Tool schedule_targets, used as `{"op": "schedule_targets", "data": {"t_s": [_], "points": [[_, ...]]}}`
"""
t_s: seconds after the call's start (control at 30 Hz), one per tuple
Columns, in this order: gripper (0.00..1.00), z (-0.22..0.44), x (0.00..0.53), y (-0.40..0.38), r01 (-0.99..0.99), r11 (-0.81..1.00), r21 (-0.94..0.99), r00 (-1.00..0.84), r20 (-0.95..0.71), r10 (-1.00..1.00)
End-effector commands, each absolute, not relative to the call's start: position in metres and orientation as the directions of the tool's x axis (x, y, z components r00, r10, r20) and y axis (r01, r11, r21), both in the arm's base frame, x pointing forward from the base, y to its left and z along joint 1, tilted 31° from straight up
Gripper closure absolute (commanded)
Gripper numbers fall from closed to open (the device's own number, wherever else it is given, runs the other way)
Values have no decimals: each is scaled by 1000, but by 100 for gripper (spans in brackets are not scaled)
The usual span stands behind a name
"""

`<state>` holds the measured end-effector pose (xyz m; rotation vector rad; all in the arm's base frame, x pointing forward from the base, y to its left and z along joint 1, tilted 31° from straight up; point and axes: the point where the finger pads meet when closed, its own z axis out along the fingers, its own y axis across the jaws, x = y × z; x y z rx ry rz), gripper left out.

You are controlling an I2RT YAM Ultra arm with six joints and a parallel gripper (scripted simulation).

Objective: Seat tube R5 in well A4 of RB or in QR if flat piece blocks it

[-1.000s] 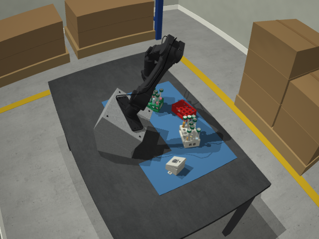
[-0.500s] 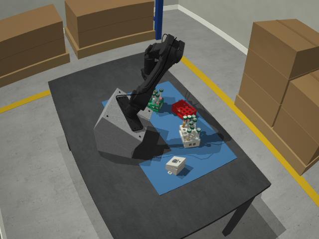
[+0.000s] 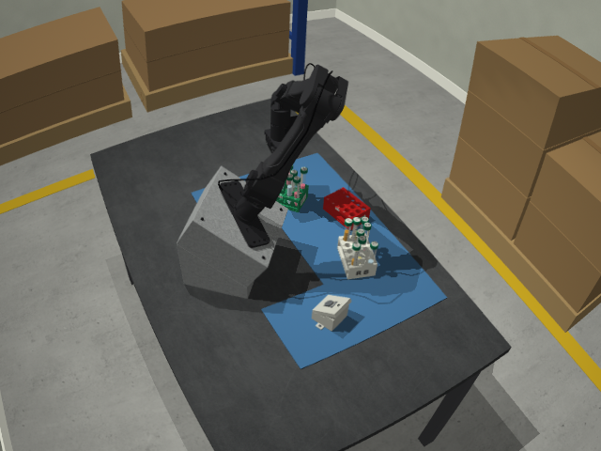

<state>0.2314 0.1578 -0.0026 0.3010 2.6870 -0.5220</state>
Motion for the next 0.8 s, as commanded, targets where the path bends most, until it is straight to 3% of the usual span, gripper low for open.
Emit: {"op": "schedule_targets", "data": {"t_s": [0.0, 0.77], "points": [[100, 6, 221, 158, 268, 914, -304, -900, -419, 125], [100, 13, 212, 126, 276, 911, -305, -897, -423, 130]]}}
